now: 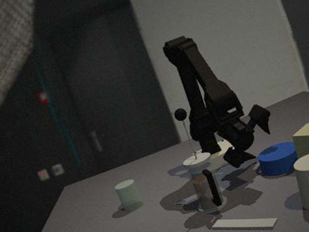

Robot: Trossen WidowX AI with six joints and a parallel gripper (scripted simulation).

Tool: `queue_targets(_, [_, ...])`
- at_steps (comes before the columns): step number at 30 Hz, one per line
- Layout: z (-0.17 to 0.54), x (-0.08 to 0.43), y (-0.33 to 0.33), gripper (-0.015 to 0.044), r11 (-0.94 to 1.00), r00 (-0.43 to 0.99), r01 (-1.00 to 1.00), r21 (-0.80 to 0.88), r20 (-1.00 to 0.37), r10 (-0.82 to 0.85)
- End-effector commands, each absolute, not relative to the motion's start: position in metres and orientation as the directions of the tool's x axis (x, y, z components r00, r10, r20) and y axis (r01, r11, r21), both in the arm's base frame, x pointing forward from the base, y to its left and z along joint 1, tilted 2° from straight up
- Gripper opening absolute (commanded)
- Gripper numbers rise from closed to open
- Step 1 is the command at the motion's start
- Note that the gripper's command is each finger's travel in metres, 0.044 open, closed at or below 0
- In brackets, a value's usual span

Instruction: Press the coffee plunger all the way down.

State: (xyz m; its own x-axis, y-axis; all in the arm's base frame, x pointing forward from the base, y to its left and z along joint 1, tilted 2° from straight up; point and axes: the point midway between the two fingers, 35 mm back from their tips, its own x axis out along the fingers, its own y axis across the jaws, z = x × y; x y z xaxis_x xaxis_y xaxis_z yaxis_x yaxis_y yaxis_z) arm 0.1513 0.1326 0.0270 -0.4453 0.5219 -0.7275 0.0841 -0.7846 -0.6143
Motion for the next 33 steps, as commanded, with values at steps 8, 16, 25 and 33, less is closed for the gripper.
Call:
queue_targets(8, [0.032,0.168,0.127,0.044,-0.734,-0.361,0.284,-0.617,-0.778,0.514])
queue_targets(16, [0.056,0.213,0.11,0.044,-0.537,-0.12,0.741,-0.404,-0.866,0.485])
queue_targets(25, [0.118,0.26,0.091,0.044,-0.016,0.234,0.968,0.249,-0.886,0.399])
queue_targets(33, [0.169,0.279,0.071,0.044,0.417,0.469,0.713,0.564,-0.825,0.315])
